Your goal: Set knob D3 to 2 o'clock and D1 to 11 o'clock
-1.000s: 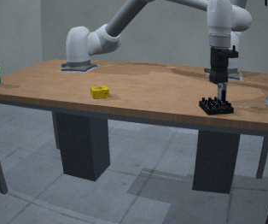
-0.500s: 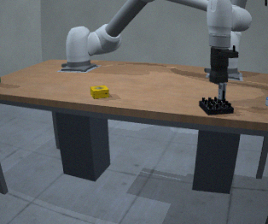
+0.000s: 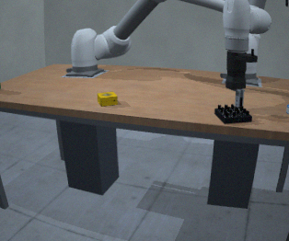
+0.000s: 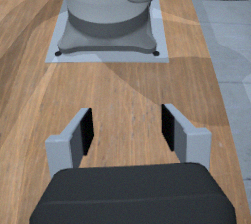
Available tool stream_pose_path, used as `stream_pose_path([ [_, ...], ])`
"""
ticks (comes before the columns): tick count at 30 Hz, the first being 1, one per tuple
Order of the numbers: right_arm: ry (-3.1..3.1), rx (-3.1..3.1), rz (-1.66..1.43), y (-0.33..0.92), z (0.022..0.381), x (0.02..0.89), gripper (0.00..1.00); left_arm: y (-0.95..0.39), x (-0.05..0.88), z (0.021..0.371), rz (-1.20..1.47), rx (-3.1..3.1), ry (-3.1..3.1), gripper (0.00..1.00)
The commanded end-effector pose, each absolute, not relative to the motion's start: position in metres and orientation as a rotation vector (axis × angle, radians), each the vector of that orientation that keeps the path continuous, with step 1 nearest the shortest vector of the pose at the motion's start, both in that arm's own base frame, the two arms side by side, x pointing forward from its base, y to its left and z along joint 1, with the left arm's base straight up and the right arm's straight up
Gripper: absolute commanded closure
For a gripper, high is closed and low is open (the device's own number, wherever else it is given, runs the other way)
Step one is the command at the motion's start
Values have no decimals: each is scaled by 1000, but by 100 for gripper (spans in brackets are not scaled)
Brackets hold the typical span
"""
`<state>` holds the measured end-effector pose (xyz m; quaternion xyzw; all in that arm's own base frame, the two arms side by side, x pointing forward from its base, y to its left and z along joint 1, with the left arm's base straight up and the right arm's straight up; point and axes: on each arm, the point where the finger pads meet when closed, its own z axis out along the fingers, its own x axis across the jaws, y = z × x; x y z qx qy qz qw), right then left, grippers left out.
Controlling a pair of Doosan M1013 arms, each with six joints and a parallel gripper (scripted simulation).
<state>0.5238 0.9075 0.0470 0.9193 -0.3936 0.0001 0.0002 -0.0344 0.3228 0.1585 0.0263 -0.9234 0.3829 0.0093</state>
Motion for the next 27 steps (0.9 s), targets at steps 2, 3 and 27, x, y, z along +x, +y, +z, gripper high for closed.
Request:
stream_pose_path([
  [2,-1193,2908,0,908,49,524,70,323,-34,159,1195,82,-2884,0],
  [3,-1177,2915,0,908,49,524,70,323,-34,159,1195,82,-2884,0],
  [27,-484,3106,1,908,49,524,70,323,-34,159,1195,82,-2884,0],
])
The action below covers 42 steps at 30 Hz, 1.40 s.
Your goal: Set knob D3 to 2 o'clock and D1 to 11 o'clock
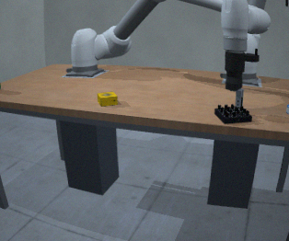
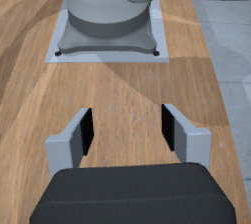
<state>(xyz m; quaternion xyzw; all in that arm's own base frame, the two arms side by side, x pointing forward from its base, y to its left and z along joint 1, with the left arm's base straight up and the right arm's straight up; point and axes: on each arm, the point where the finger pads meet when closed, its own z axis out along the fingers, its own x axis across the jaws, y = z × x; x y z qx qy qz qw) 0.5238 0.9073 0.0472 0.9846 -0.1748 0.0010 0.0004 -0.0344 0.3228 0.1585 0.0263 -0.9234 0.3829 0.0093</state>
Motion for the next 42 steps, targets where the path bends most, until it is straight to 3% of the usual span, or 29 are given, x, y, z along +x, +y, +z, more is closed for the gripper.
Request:
stream_pose_path([
  [1,-484,3106,1,908,49,524,70,323,-34,159,1195,82,-2884,0],
  [16,45,3143,1,908,49,524,70,323,-34,159,1195,82,-2884,0],
  [40,208,3136,1,908,49,524,70,323,-34,159,1195,82,-2884,0],
  [41,208,3136,1,908,49,524,54,323,-34,159,1195,82,-2884,0],
  [42,208,3136,1,908,49,524,54,323,-34,159,1195,82,-2884,0],
])
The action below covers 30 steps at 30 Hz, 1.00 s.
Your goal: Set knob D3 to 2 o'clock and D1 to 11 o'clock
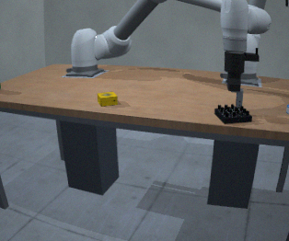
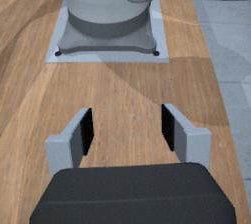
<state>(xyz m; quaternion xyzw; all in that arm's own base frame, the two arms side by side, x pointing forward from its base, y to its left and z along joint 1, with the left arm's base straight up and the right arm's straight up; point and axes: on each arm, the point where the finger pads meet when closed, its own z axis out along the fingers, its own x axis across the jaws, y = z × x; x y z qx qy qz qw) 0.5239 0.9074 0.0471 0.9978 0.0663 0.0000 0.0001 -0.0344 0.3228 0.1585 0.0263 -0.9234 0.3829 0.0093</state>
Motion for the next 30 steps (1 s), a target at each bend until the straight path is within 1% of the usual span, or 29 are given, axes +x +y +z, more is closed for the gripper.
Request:
stream_pose_path([
  [1,208,3136,1,908,49,524,54,323,-34,159,1195,82,-2884,0],
  [17,208,3136,1,908,50,524,54,323,-34,159,1195,82,-2884,0],
  [20,208,3136,1,908,57,524,54,323,-34,159,1195,82,-2884,0],
  [25,208,3136,1,908,79,524,54,323,-34,159,1195,82,-2884,0],
  [30,208,3136,1,908,86,524,54,323,-34,159,1195,82,-2884,0],
])
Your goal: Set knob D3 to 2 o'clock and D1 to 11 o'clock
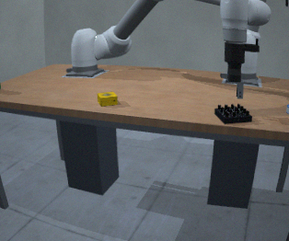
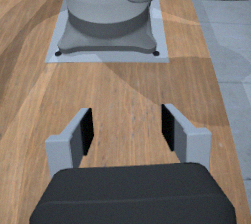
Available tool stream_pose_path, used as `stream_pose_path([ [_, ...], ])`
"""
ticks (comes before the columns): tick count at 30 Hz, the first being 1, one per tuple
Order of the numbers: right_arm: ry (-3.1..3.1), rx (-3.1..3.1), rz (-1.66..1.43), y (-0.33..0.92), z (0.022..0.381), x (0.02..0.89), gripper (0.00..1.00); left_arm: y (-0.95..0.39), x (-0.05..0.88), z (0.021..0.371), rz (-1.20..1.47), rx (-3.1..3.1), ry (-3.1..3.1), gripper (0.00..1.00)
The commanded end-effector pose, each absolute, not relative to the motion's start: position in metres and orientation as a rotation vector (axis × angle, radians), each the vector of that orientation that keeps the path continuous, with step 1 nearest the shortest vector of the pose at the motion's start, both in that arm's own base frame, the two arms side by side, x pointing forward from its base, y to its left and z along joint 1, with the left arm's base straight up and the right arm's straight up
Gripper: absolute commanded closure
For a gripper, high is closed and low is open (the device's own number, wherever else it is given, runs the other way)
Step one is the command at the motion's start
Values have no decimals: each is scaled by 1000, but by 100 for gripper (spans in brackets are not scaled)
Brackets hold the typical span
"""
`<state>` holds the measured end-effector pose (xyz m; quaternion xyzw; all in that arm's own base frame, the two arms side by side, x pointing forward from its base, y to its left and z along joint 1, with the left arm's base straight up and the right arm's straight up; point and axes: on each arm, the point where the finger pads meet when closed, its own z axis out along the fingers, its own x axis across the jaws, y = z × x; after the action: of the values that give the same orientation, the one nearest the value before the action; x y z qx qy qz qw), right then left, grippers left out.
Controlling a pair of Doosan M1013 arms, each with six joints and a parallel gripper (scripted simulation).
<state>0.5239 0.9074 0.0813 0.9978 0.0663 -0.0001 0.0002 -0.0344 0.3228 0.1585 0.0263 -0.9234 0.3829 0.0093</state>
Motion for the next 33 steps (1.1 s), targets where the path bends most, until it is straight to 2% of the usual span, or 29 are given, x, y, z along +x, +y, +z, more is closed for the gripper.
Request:
stream_pose_path([
  [1,208,3136,1,908,87,524,54,323,-34,159,1195,82,-2884,0],
  [8,169,3139,1,907,87,525,54,323,-34,159,1195,82,-2884,0],
  [33,-1273,2874,0,872,103,544,54,323,-34,159,1195,82,-2884,0],
])
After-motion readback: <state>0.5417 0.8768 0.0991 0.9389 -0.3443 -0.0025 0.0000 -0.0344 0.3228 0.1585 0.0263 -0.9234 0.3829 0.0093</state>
